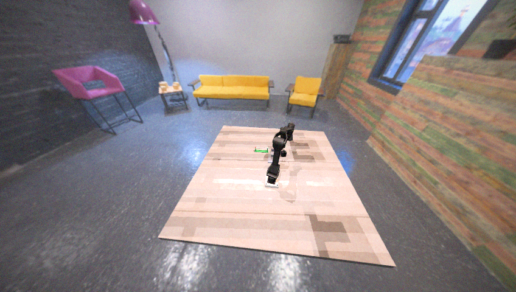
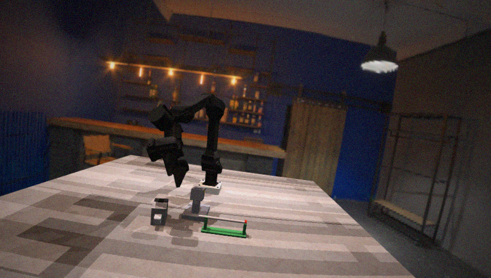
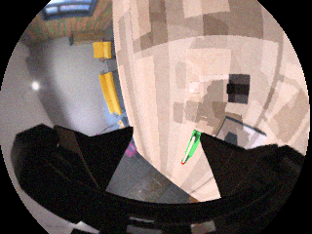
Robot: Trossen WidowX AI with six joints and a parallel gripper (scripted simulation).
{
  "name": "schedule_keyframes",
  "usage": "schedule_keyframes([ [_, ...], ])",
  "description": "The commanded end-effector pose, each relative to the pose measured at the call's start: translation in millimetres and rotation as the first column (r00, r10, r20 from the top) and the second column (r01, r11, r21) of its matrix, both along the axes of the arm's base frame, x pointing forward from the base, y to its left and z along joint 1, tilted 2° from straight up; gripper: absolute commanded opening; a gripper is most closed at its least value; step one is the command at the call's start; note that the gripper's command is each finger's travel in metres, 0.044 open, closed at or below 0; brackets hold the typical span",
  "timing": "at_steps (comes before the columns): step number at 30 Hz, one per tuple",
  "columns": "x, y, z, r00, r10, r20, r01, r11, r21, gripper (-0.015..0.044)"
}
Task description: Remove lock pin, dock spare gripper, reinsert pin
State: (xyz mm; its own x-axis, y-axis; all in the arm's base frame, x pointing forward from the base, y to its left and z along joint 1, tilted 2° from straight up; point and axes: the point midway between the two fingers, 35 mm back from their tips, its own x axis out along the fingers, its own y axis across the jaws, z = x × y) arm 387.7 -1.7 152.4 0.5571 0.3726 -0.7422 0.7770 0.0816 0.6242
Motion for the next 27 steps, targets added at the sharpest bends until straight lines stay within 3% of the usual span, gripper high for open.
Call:
schedule_keyframes([
  [1, -24.1, -40.0, 0.9, 0.804, -0.527, -0.275, 0.587, 0.636, 0.5, 0.044],
  [6, -33.8, -53.3, 1.6, 0.662, -0.586, -0.467, 0.723, 0.334, 0.605, 0.044],
  [8, -35.8, -55.5, 1.8, 0.637, -0.585, -0.502, 0.739, 0.276, 0.615, 0.044],
  [21, -35.9, -55.6, 1.8, 0.636, -0.585, -0.503, 0.739, 0.275, 0.615, 0.044],
  [27, -33.5, -57.6, -23.0, 0.636, -0.586, -0.503, 0.739, 0.274, 0.615, 0.044],
])
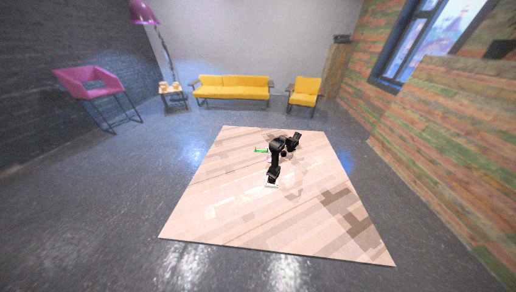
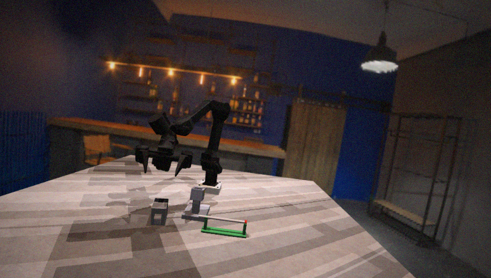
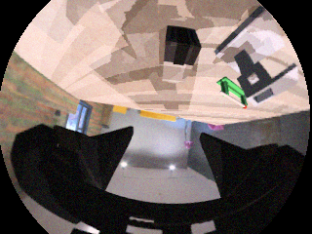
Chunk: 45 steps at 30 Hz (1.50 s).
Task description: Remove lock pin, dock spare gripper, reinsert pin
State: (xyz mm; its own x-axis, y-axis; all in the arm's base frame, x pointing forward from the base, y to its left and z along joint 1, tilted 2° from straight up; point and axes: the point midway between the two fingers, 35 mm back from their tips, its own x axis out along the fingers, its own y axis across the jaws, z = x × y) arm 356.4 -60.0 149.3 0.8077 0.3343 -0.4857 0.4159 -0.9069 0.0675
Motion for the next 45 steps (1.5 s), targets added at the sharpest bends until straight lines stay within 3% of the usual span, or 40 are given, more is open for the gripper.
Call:
schedule_keyframes([
  [1, -2.1, 0.4, -26.9, 1.0, -0.003, -0.027, 0.003, 1.0, 0.019, 0.044],
  [7, -5.8, 0.4, -64.7, 1.0, -0.005, -0.027, 0.006, 1.0, 0.019, 0.044],
  [45, -6.7, -1.7, -123.1, 1.0, -0.005, -0.028, 0.006, 1.0, 0.019, 0.044],
])
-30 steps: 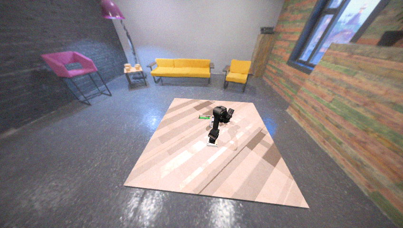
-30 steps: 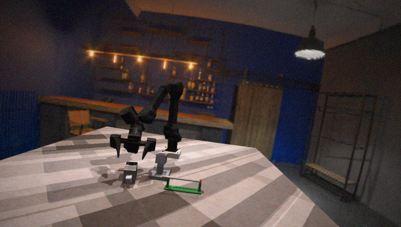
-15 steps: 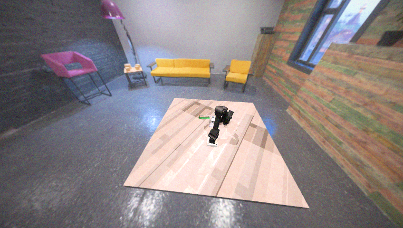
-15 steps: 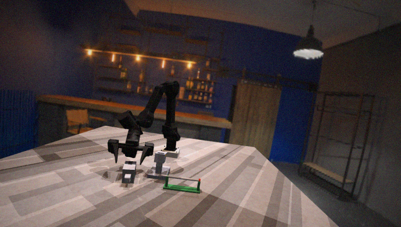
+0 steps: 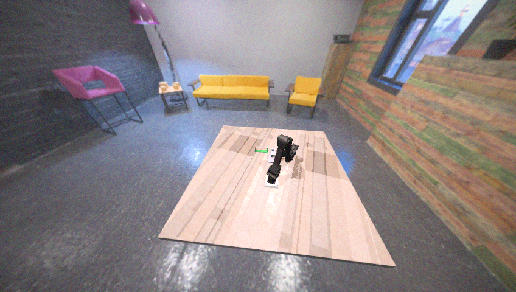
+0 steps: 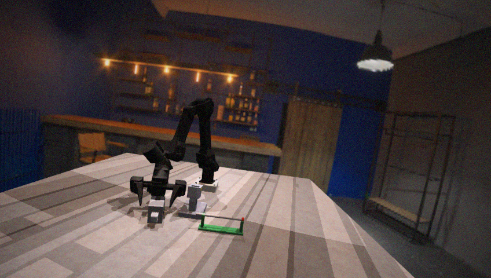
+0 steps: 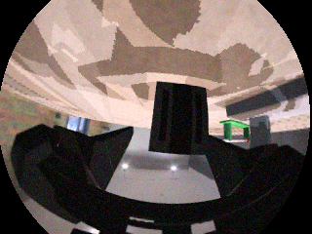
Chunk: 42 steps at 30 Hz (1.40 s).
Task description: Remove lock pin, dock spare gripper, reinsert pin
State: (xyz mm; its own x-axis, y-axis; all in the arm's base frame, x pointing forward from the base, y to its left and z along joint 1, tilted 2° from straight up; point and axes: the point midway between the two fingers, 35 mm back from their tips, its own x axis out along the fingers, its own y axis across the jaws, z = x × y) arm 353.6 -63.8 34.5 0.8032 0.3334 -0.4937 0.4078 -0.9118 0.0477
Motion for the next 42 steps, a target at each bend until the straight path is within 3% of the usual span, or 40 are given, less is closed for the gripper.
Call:
schedule_keyframes([
  [1, -4.2, 2.1, -9.8, 1.0, 0.005, -0.012, -0.005, 1.0, 0.005, 0.044],
  [11, -4.9, 2.3, -13.7, 1.0, 0.005, -0.012, -0.005, 1.0, 0.005, 0.044],
  [19, -4.9, 2.3, -13.7, 1.0, 0.005, -0.012, -0.005, 1.0, 0.005, 0.023],
  [27, -4.4, 1.2, -13.6, 1.0, 0.005, -0.012, -0.005, 1.0, 0.005, 0.0177],
  [34, -1.5, 0.2, -2.9, 1.0, 0.005, -0.012, -0.005, 1.0, 0.005, 0.0],
  [42, 2.9, -1.2, 24.4, 1.0, 0.005, -0.011, -0.005, 1.0, 0.004, 0.0],
])
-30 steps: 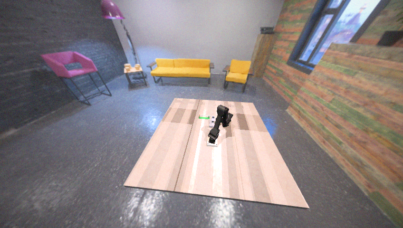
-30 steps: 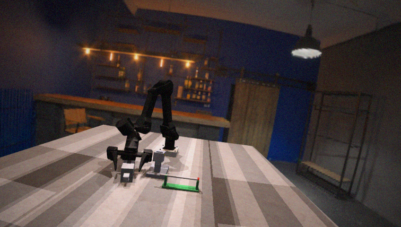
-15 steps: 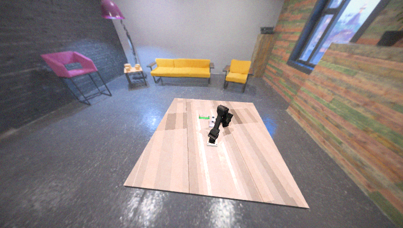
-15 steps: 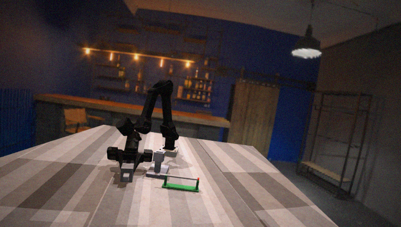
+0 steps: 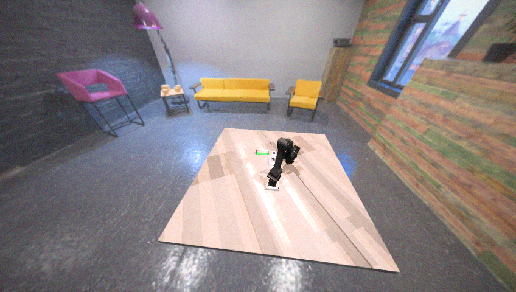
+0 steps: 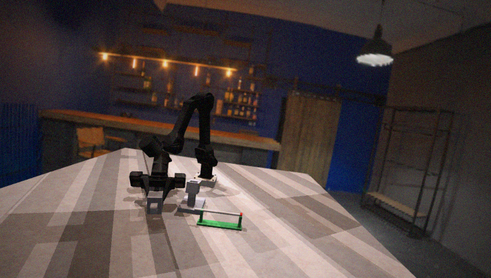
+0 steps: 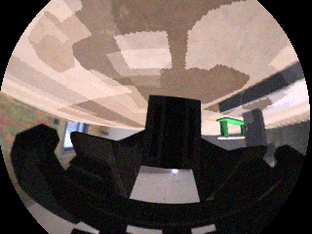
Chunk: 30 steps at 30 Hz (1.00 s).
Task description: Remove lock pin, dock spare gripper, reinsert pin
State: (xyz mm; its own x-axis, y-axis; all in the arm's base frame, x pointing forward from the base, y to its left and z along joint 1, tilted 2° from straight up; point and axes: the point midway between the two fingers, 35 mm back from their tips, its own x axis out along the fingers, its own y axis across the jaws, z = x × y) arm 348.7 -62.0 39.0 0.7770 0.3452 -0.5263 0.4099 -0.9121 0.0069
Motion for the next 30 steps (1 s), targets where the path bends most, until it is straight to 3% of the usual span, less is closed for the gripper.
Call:
schedule_keyframes([
  [1, 8.1, -3.1, 23.3, 0.999, 0.004, 0.04, -0.004, 1.0, -0.018, 0.0],
  [22, 0.2, 3.0, 100.5, 0.999, 0.004, 0.04, -0.003, 1.0, -0.017, 0.0],
  [30, -0.5, 3.4, 103.0, 0.999, 0.004, 0.04, -0.003, 1.0, -0.017, 0.0],
])
